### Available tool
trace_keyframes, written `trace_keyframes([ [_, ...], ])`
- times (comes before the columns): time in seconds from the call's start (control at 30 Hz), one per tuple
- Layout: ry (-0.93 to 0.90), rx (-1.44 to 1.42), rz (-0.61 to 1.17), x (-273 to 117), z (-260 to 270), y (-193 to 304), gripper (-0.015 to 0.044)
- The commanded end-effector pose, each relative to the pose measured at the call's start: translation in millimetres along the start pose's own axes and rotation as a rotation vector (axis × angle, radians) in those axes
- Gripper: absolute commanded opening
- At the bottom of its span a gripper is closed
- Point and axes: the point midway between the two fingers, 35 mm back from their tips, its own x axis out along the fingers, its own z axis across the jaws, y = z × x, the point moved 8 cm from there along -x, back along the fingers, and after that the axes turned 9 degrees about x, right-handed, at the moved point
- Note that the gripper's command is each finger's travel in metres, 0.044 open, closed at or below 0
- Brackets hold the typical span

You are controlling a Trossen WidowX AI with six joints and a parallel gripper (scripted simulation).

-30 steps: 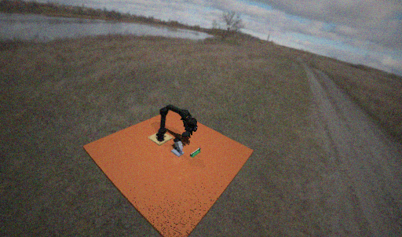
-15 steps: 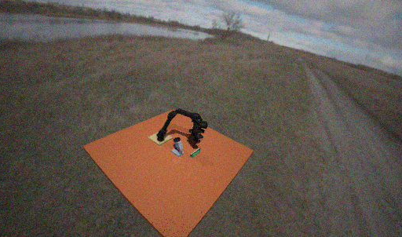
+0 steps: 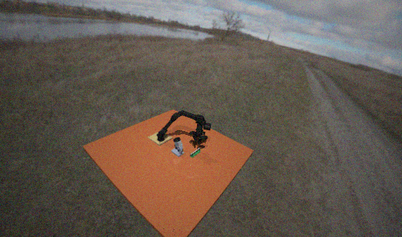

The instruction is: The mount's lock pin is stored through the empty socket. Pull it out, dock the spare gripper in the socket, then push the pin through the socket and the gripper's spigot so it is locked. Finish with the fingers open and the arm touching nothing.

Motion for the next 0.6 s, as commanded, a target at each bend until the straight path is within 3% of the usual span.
trace_keyframes([
  [0.0, -0.003, -0.017, 0.01, 7, 0, -3, 0.018],
  [0.57, -0.003, -0.017, 0.01, 74, 15, -18, 0.018],
])
